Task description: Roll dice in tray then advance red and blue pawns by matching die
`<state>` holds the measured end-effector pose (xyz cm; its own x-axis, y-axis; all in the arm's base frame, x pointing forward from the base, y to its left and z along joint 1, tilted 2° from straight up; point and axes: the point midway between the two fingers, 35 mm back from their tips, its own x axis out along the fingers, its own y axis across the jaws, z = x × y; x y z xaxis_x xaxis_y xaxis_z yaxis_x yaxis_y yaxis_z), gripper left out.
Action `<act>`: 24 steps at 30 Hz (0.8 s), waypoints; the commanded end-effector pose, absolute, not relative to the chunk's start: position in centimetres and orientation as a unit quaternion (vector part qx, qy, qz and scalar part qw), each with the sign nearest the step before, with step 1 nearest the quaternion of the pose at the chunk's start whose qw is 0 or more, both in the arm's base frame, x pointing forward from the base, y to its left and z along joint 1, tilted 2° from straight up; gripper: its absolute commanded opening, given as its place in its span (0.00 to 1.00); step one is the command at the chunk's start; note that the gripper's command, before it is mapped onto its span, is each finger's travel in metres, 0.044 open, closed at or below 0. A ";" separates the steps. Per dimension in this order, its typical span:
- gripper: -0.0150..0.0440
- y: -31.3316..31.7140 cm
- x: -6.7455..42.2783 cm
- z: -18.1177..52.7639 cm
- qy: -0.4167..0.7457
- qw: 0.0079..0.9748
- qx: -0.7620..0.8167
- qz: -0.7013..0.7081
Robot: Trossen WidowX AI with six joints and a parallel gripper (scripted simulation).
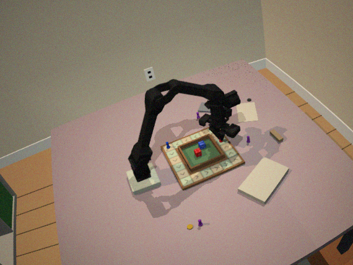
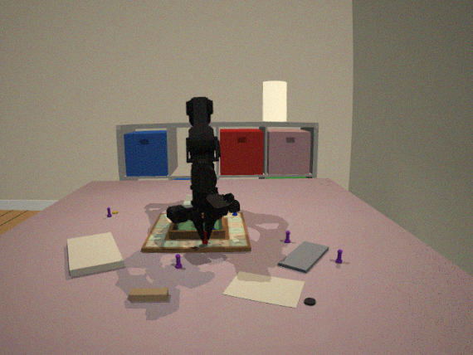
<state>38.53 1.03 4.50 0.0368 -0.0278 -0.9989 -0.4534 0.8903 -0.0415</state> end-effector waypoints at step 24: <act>0.25 1.7 38.2 16.9 0.676 0.699 -0.177 0.155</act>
<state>38.41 1.60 15.96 0.0399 -0.0271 -0.9988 -0.4579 0.8880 -0.0424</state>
